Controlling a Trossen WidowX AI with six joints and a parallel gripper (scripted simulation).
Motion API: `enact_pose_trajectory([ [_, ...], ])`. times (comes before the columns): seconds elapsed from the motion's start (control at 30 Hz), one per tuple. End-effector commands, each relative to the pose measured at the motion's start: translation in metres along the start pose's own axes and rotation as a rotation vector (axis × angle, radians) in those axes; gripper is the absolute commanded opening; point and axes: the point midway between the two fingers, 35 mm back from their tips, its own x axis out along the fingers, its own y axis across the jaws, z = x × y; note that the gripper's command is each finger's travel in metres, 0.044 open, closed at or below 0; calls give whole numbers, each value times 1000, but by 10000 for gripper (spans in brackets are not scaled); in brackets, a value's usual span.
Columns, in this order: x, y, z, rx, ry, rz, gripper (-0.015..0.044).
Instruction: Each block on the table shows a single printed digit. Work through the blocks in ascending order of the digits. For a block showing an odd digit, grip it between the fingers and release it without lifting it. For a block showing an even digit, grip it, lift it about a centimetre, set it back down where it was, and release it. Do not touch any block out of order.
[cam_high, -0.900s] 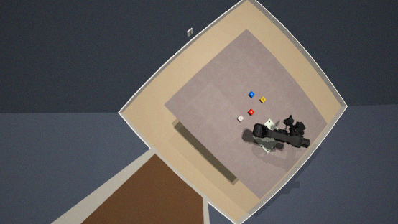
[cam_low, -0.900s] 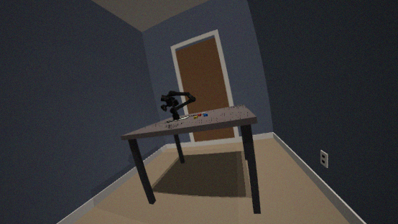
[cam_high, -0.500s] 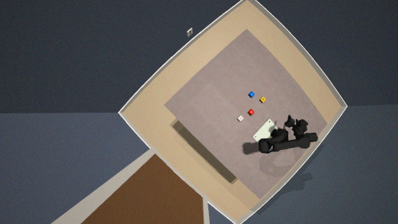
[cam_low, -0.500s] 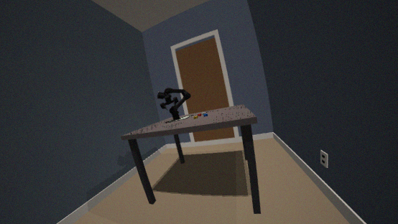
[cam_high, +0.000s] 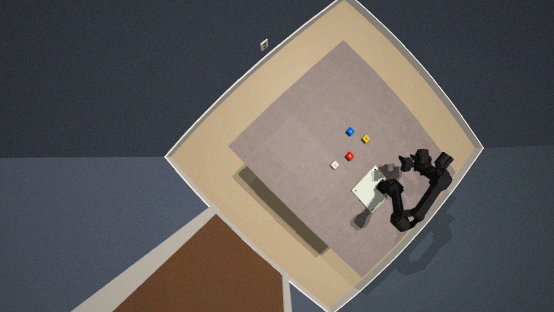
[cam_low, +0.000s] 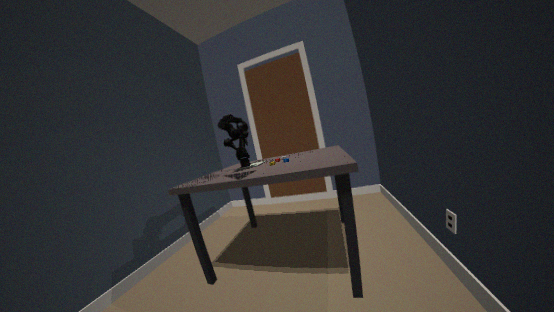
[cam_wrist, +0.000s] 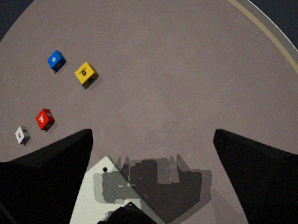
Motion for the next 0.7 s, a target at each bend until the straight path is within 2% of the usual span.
enact_pose_trajectory([
  [0.0,10,7,18,-97,106,24,400],
  [0.4,64,75,72,-488,389,14,400],
  [0.67,101,140,83,-732,485,-43,400],
])
